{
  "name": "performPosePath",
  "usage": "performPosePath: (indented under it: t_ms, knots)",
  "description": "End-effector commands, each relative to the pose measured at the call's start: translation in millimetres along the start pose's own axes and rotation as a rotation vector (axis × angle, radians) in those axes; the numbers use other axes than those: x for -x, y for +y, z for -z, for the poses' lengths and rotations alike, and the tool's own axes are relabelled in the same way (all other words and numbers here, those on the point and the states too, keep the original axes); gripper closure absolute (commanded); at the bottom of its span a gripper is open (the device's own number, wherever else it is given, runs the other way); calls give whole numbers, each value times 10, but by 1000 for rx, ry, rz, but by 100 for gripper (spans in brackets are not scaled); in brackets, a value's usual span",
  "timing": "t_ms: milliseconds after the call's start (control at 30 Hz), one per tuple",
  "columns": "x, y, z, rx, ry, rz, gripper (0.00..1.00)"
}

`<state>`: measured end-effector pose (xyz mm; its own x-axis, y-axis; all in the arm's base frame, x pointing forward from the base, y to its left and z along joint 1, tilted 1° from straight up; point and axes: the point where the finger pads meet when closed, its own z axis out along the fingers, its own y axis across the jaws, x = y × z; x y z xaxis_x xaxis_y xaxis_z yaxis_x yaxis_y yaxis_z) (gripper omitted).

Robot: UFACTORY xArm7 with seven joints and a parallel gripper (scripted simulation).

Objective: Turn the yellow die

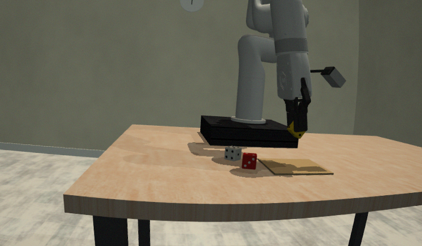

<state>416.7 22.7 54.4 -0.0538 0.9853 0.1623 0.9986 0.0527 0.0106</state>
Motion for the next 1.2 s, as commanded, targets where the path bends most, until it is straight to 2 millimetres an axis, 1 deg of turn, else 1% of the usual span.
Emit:
performPosePath:
  t_ms: [0, 267, 400, 533, 600, 833, 1067, 1167]
  knots:
    - [2, 25, 17, 10, 97, 10, 73]
    - [9, 21, 13, 7, 117, 9, 73]
    - [42, -4, -9, -8, 211, 6, 73]
    - [49, 14, -2, 2, 331, 10, 73]
    - [48, 26, 5, 9, 360, 11, 73]
    - [51, 24, 1, 7, 379, 11, 73]
    - [82, 16, -26, -1, 570, 11, 73]
    - [90, 27, -17, 7, 622, 13, 73]
